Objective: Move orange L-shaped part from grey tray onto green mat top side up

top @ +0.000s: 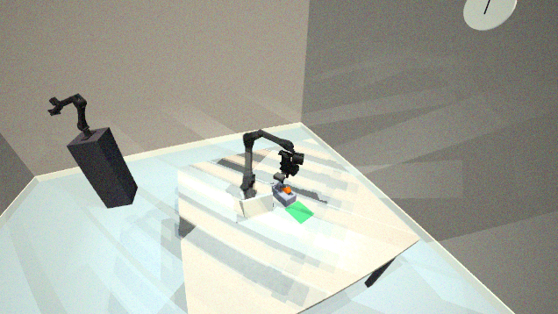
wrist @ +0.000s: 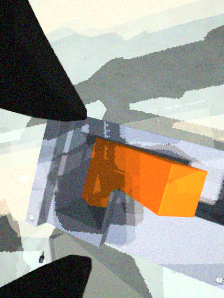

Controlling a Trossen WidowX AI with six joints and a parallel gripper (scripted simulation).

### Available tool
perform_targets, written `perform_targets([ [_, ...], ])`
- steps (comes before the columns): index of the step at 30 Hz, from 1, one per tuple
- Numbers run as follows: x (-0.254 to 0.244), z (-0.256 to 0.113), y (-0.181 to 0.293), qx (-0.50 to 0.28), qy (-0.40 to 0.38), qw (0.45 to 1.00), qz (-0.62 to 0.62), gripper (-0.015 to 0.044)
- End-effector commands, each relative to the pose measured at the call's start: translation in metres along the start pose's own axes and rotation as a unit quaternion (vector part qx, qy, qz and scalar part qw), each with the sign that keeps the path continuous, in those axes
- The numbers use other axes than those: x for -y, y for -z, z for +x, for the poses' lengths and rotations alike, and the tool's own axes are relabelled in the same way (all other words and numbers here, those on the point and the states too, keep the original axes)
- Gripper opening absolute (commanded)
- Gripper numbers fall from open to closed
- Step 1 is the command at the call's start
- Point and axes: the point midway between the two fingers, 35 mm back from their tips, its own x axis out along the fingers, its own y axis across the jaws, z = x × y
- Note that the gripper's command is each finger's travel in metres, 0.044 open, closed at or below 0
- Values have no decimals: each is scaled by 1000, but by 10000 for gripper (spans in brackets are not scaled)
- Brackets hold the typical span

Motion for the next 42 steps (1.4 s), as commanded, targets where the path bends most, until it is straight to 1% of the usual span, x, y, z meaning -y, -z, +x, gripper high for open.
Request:
perform_targets([
  [1,3,-4,-20,8,-1,988,154,280],
  [10,3,-2,-20,8,-1,988,154,280],
  [17,2,26,-20,8,-2,988,154,280],
  [25,2,31,-21,8,-2,988,154,280],
  [42,2,59,-21,8,-2,988,154,280],
])
